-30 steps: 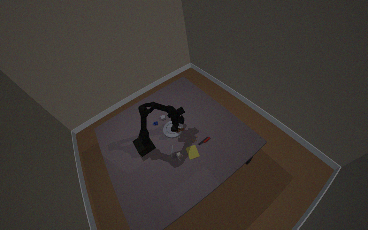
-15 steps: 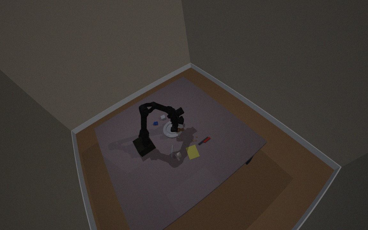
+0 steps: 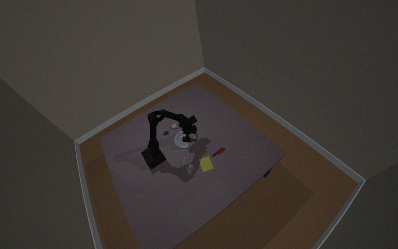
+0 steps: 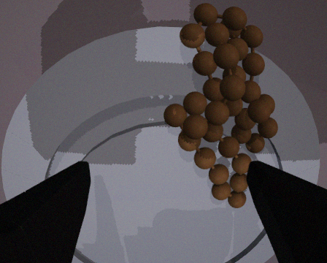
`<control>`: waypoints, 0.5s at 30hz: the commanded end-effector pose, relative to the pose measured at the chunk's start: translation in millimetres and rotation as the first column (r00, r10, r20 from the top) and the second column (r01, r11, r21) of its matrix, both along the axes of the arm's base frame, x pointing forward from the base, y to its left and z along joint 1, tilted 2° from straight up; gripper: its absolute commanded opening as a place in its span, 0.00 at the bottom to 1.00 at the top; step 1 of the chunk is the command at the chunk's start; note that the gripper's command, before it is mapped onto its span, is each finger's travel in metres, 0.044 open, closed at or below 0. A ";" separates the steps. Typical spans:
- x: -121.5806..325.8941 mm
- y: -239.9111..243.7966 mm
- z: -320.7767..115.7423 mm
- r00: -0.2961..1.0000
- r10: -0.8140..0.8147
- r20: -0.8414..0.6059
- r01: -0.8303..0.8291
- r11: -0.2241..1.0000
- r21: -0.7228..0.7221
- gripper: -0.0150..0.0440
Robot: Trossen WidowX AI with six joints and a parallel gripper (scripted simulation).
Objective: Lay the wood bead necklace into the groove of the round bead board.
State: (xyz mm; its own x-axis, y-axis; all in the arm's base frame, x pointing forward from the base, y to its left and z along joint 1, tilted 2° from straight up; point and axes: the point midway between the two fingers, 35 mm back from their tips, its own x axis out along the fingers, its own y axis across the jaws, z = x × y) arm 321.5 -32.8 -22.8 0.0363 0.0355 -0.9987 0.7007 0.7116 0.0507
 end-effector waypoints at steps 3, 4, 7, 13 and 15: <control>-0.1 -0.1 4.0 1.000 -0.003 -0.002 0.003 1.000 -0.001 1.00; -0.1 -0.2 6.2 1.000 -0.004 -0.004 0.004 1.000 -0.001 1.00; -0.2 -0.3 8.0 1.000 -0.006 -0.005 0.006 1.000 -0.001 1.00; -0.2 -0.3 8.0 1.000 -0.006 -0.005 0.006 1.000 -0.001 1.00; -0.2 -0.3 8.0 1.000 -0.006 -0.005 0.006 1.000 -0.001 1.00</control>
